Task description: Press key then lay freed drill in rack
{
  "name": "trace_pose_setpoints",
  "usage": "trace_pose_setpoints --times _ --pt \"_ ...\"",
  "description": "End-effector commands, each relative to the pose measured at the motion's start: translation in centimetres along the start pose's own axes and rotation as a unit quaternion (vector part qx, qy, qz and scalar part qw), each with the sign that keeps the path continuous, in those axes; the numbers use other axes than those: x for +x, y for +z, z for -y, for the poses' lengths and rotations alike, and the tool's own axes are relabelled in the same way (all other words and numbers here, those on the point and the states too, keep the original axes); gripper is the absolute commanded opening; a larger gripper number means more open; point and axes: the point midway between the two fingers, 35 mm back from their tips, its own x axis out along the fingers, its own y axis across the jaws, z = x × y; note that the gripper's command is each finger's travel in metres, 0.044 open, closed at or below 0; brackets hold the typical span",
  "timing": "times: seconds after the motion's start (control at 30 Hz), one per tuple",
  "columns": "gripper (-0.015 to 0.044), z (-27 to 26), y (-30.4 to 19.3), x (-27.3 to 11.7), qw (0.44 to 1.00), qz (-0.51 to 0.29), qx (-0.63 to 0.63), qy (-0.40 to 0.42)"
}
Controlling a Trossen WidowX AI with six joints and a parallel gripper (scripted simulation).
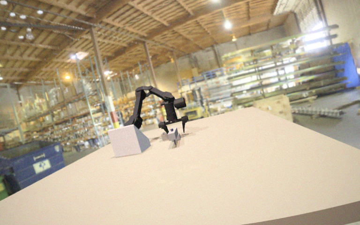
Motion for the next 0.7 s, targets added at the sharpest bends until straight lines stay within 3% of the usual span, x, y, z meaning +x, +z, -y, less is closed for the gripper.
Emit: trace_pose_setpoints --times 0.0,0.57,0.67 --pt "0.044 -0.13 -0.29 0.11 1.0 -0.004 -0.001 0.003" --pt "0.044 -0.13 -0.29 0.11 1.0 -0.004 -0.001 0.003" --pt "0.0361 0.0 0.0 0.0 1.0 0.0 0.0 0.0"
